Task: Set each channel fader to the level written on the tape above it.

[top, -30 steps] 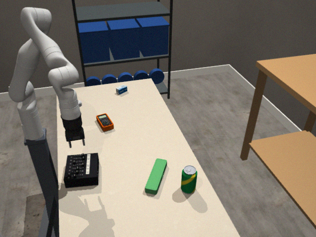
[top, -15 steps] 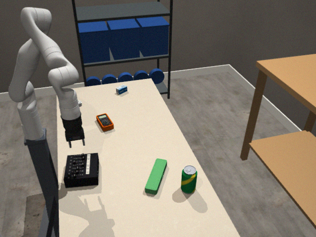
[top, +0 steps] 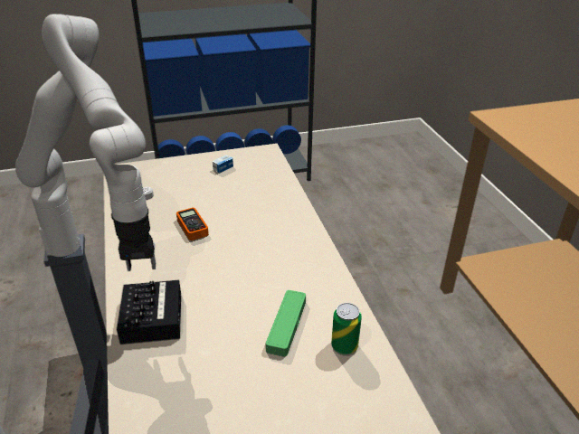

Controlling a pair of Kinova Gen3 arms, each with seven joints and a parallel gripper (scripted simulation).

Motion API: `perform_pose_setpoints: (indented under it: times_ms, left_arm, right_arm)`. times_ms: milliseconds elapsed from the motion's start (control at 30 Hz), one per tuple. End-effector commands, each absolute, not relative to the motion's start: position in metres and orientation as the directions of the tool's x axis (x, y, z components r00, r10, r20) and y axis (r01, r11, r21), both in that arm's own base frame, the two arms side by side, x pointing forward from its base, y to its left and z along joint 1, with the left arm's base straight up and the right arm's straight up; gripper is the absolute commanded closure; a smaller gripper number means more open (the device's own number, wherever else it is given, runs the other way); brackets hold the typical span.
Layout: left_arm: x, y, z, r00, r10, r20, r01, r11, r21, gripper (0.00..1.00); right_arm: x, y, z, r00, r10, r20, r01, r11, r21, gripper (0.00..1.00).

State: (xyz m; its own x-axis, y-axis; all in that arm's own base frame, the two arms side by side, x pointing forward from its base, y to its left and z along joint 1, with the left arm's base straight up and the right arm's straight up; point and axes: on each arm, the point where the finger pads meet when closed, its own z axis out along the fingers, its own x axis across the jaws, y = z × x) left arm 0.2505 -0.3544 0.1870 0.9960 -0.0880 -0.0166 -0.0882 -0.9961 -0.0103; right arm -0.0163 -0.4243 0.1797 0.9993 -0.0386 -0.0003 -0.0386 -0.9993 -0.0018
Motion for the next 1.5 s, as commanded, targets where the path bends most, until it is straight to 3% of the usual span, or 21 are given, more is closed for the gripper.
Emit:
perform_pose_setpoints:
  times_ms: [0,400,867,1467]
  left_arm:
    - [0.251,-0.353,0.184,0.987,-0.158,-0.024,-0.159,-0.987,-0.01,0.0]
    - [0.249,-0.346,0.166,0.88,-0.471,-0.063,-0.472,-0.882,0.001,0.0]
    - [0.241,-0.342,0.141,0.482,-0.872,-0.084,-0.869,-0.488,0.081,0.0]
    - [0.229,-0.345,0.128,0.031,-0.999,-0.025,-0.988,-0.035,0.152,0.0]
  right_arm:
    - [-0.016,-0.425,0.18,0.999,-0.039,0.0,-0.039,-0.999,0.0,0.0]
    - [-0.016,-0.425,0.18,0.999,-0.039,0.0,-0.039,-0.999,0.0,0.0]
    - [-0.016,-0.425,0.18,0.999,-0.039,0.0,-0.039,-0.999,0.0,0.0]
    - [-0.016,-0.425,0.18,0.999,-0.039,0.0,-0.039,-0.999,0.0,0.0]
